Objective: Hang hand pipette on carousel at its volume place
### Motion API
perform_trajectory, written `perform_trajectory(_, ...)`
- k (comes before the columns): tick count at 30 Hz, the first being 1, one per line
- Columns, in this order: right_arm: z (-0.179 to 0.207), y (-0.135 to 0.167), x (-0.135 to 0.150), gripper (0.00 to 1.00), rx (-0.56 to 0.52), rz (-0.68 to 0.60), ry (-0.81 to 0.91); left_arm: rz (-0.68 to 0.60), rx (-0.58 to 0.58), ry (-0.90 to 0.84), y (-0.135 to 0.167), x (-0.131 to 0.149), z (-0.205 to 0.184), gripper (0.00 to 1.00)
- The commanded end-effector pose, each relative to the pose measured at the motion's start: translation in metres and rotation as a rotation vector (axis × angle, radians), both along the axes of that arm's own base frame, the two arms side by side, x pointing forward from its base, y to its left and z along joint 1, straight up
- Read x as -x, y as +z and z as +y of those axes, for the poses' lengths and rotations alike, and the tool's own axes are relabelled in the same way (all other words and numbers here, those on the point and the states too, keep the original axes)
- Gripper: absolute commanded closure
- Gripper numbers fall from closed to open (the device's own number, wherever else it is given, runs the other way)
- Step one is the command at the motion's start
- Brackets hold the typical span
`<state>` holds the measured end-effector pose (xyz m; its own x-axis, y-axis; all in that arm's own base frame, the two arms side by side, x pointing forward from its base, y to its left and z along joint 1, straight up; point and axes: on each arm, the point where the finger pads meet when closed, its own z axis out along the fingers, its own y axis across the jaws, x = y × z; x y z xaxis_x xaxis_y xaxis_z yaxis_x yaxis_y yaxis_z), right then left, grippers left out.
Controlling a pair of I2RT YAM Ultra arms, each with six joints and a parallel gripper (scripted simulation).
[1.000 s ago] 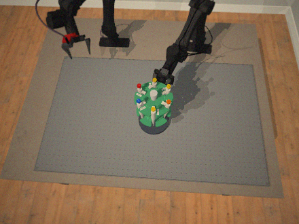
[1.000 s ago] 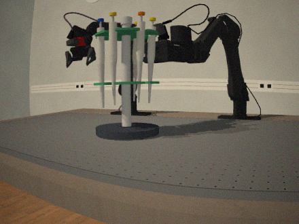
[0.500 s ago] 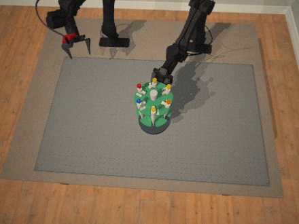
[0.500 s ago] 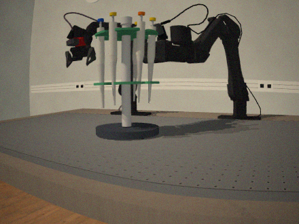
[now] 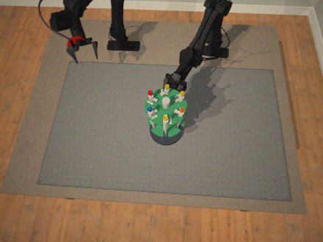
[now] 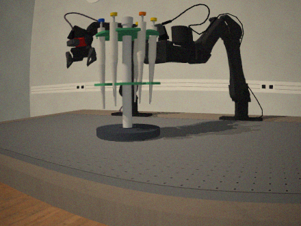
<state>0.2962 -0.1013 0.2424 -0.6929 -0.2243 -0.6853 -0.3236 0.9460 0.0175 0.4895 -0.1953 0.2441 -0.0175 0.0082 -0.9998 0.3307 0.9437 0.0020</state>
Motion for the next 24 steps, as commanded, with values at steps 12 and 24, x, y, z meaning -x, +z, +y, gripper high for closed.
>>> perform_trajectory(12, -0.0019, 0.0105, -0.0034, 0.00, 0.013, -0.043, 0.010, -0.078, 0.036, -0.013, 0.0373, 0.0022, -0.0041, 0.50)
perform_trajectory(24, -0.0019, 0.0105, -0.0034, 0.00, 0.013, -0.043, 0.010, -0.078, 0.036, -0.013, 0.0373, 0.0022, -0.0041, 0.88)
